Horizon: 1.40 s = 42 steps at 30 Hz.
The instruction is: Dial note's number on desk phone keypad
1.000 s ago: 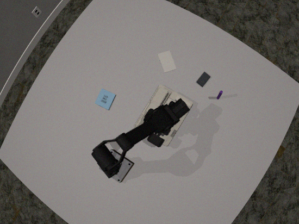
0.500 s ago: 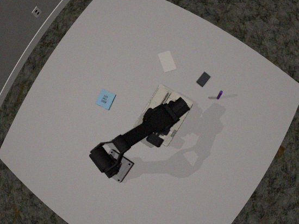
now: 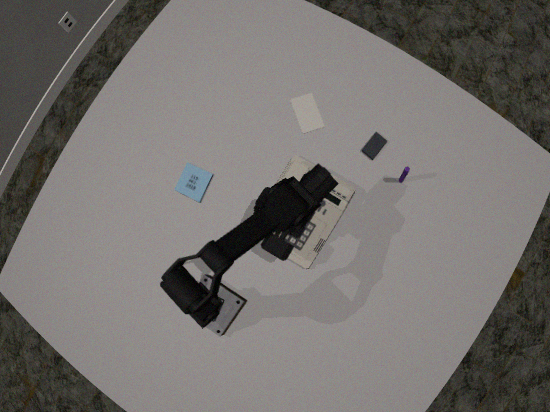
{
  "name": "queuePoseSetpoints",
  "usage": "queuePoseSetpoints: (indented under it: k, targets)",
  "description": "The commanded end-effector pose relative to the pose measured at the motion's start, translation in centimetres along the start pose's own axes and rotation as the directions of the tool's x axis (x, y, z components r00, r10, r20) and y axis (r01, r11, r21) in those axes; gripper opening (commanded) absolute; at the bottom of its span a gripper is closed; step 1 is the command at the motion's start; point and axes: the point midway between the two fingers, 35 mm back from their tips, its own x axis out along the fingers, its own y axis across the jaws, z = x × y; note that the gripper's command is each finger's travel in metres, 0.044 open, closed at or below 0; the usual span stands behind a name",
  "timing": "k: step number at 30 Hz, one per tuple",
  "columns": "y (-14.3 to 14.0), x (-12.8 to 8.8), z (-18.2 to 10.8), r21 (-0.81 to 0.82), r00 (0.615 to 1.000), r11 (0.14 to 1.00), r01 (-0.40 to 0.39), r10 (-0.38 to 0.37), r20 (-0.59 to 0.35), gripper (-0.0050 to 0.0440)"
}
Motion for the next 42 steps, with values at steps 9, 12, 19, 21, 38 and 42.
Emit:
queuePoseSetpoints:
  k: [9,12,19,21,38,42]
  targets:
    - [-0.6,1.2,0.9,0.003,1.000,1.000,0.001,-0.001,0.002,-0.0050]
    - [-0.6,1.3,0.9,0.003,1.000,1.000,0.001,-0.001,0.002,-0.0050]
    - [-0.6,2.3,0.9,0.003,1.000,1.000,0.001,-0.001,0.002,-0.0050]
    - [-0.6,2.6,0.9,0.003,1.000,1.000,0.001,-0.001,0.002,-0.0050]
    - [-0.6,2.7,0.9,0.003,1.000,1.000,0.001,-0.001,0.002,-0.0050]
    - [-0.6,2.7,0.9,0.003,1.000,1.000,0.001,-0.001,0.002,-0.0050]
